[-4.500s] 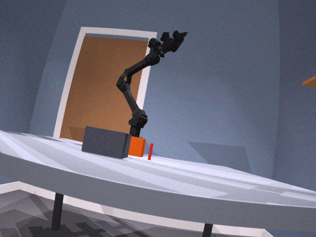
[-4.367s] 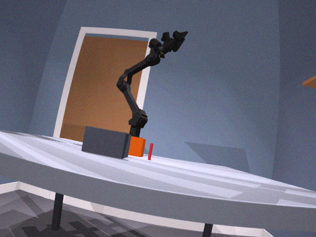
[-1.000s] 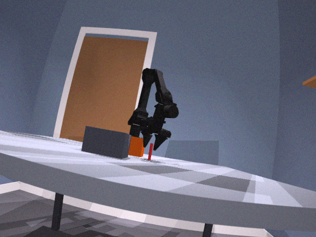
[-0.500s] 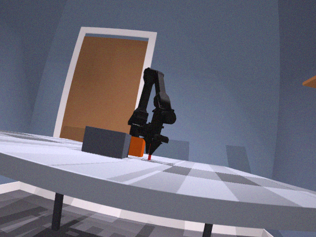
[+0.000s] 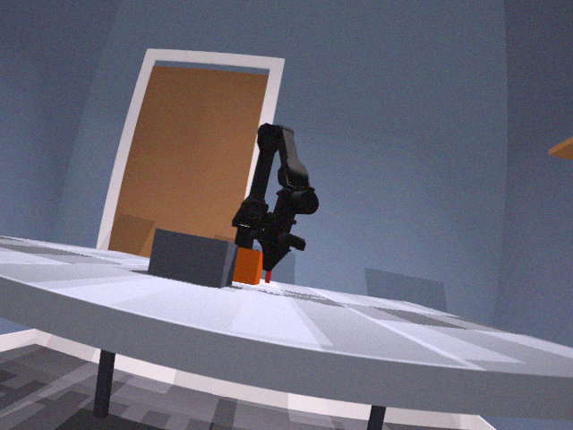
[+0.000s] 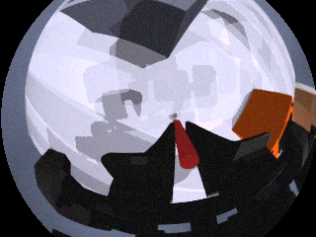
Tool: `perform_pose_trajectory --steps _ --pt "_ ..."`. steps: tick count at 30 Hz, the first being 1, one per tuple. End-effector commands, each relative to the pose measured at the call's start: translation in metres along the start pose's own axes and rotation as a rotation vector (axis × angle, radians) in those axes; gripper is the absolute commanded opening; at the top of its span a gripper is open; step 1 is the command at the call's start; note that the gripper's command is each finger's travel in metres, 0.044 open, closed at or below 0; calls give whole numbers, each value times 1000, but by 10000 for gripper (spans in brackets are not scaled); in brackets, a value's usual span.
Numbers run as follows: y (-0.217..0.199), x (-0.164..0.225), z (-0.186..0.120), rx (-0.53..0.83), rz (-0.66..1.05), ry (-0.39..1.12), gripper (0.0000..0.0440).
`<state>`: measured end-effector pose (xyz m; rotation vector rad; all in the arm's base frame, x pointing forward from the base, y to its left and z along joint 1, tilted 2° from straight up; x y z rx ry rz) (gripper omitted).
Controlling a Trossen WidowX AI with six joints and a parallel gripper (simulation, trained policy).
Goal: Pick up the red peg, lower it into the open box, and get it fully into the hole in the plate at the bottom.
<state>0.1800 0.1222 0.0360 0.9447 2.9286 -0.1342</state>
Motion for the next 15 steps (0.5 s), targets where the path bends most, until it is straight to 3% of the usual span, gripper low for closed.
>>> perform_pose_trajectory --steps 1,15 --pt "1 -6 -9 -9 -14 -27 0" --pt "7 -43 -52 -21 -62 -138 0"
Point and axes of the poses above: the point midway between the two fingers, 35 mm back from their tips, its own z axis out along the fingers, its own y axis across the jaws, x = y × z, the point moved 5 cm from there along -z, back along the fingers, and after that the axes turned 14 degrees about -z, right-handed, at the moved point
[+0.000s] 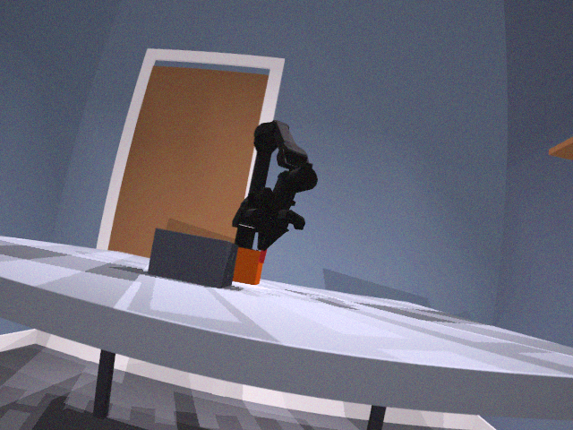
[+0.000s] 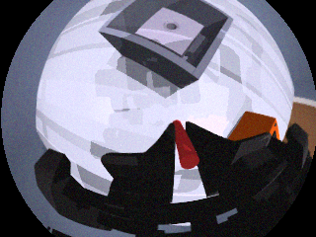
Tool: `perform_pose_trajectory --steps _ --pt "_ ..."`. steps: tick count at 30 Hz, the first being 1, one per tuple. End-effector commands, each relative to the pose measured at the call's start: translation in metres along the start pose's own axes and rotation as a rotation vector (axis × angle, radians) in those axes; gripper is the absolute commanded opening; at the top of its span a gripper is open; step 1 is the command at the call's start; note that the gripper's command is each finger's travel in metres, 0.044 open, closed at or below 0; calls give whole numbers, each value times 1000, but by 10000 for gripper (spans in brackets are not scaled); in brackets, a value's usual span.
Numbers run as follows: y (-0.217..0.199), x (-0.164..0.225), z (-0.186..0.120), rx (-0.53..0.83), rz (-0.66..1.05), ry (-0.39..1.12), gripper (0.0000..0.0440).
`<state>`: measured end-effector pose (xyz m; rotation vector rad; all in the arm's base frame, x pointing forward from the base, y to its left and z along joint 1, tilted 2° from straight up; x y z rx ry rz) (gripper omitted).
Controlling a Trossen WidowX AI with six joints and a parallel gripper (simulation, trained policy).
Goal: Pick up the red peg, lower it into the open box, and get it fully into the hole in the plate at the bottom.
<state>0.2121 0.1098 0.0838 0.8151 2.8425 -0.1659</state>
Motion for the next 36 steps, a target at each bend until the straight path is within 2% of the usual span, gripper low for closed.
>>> perform_pose_trajectory --steps 1,15,36 --pt "1 -10 -9 -6 -1 -22 0" --pt "-5 -68 -32 1 44 -70 0" --pt "-41 -143 -11 13 190 -40 3"
Point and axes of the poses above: the point midway between the two fingers, 35 mm back from their tips, its own z axis out along the fingers, its own y axis across the jaws, x = y × z, the point moved 5 cm from there along -z, back along the fingers, and after that the axes turned 14 degrees about -z, right-handed, at the moved point
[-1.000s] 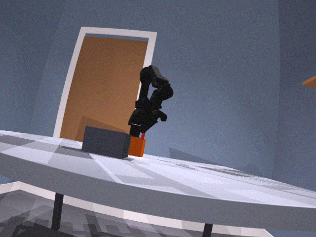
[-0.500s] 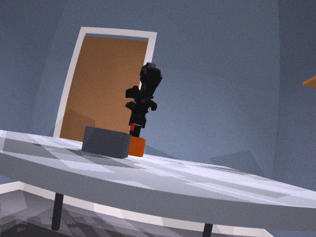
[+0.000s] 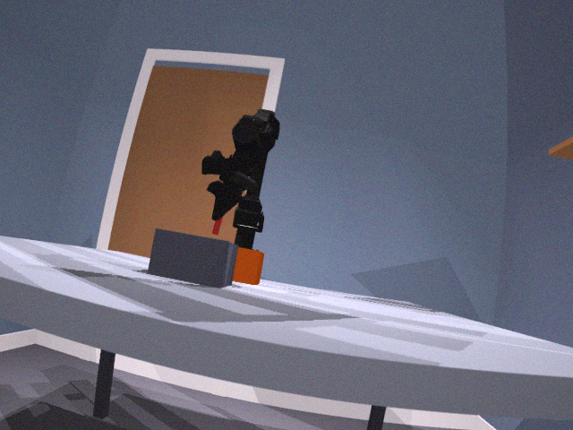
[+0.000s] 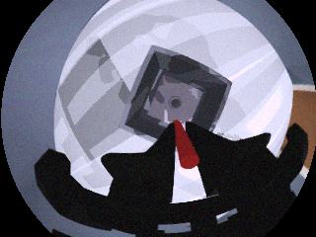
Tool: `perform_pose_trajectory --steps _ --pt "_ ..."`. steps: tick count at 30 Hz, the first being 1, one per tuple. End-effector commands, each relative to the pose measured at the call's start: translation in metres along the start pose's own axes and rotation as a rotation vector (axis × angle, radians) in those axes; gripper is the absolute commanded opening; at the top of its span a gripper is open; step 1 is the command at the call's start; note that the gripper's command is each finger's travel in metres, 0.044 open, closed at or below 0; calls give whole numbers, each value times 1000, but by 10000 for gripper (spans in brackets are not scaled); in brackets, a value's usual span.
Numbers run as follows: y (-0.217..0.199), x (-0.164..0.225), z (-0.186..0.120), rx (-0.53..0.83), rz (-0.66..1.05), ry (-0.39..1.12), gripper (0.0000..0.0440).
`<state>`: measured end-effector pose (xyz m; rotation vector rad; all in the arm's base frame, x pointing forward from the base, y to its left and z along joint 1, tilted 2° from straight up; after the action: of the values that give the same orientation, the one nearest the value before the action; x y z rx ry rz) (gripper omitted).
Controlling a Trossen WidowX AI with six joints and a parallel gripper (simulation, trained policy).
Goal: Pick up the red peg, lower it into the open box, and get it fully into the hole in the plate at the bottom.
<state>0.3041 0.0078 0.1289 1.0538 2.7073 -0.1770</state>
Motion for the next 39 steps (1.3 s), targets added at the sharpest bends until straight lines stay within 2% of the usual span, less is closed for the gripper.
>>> perform_pose_trajectory --steps 1,11,13,18,19,24,34,39 --pt "-2 -8 6 0 12 11 4" --pt "-7 -22 36 12 43 59 7" --pt "-8 -23 44 18 41 70 20" --pt "-11 -23 60 37 18 96 130" --pt "-11 -24 62 39 17 100 133" --pt "-7 -37 71 38 14 98 254" --pt "-4 -68 77 27 8 48 437" --pt "-7 -87 75 14 29 -7 440"
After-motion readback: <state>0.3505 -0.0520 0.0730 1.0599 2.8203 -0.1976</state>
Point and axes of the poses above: the point midway between the two fingers, 35 mm back from their tips, its own z axis out along the fingers, its own y axis across the jaws, x = y × z, the point moved 5 cm from there along -z, back along the fingers, and after that the axes turned 14 degrees about -z, right-handed, at the moved point
